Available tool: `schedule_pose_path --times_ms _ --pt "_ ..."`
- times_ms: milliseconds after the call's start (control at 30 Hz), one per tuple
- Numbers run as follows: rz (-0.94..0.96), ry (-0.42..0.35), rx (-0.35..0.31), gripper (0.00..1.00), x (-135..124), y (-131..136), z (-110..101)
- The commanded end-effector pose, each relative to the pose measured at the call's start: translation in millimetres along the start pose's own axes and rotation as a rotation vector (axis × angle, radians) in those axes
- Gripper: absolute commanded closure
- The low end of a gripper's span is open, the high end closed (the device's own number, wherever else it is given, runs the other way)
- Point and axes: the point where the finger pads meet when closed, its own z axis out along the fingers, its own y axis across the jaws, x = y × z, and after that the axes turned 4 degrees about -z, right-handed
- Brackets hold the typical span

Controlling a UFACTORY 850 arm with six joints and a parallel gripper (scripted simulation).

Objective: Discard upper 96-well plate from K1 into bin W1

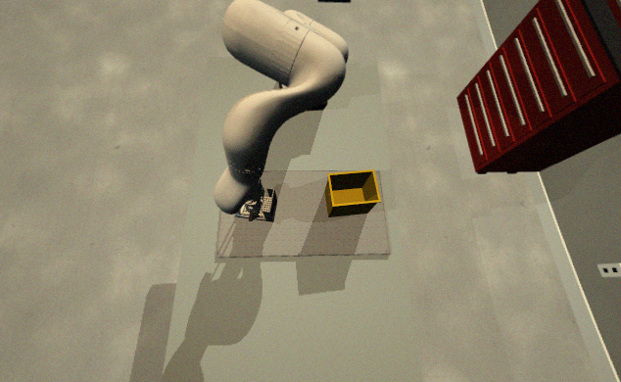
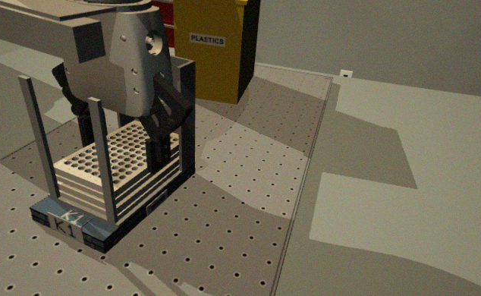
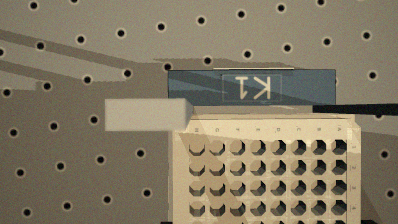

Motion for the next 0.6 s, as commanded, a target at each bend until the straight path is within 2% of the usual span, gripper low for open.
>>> schedule_pose_path --times_ms 0,567 --pt "0.0 0.0 0.001 1.0 0 -1 -2" --pt "0.0 0.0 0.001 1.0 0 -1 -12"
